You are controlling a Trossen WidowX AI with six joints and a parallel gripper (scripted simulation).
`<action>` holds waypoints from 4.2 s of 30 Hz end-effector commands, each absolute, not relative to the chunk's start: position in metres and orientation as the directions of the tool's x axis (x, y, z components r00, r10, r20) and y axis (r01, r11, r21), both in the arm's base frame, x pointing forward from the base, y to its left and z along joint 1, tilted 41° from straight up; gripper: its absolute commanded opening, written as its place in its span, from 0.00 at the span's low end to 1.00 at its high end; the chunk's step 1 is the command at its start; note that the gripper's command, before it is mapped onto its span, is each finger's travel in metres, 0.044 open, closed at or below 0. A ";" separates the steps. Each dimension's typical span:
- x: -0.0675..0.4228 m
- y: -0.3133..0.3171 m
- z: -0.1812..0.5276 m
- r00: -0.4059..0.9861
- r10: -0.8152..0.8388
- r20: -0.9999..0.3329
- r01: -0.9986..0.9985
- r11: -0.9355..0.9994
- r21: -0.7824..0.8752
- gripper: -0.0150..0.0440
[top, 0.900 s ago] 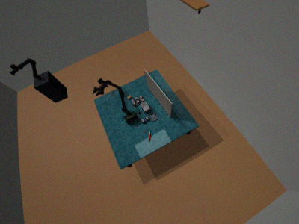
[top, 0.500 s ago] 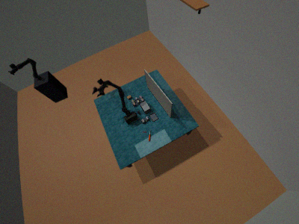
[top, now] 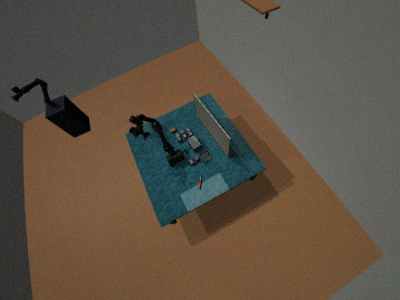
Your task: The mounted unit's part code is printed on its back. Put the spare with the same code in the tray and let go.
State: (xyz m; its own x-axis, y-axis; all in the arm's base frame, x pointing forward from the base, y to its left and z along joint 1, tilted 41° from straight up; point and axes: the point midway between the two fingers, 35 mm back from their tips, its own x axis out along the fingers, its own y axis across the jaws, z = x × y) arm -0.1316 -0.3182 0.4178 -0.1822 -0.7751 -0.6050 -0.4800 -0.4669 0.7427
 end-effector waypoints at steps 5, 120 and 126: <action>-0.050 -0.361 0.381 0.084 -0.727 -0.682 -0.093 -0.687 0.721 1.00; 0.219 0.179 0.178 -0.078 0.655 -0.751 -0.994 -0.109 0.008 0.76; 0.218 0.185 0.170 -0.078 0.655 -0.752 -0.994 -0.109 0.008 0.76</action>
State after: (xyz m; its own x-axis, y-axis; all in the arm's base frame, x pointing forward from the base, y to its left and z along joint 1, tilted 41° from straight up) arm 0.2191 0.1832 0.1754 -0.0764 0.6596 -0.7477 -0.9937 -0.1116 0.0032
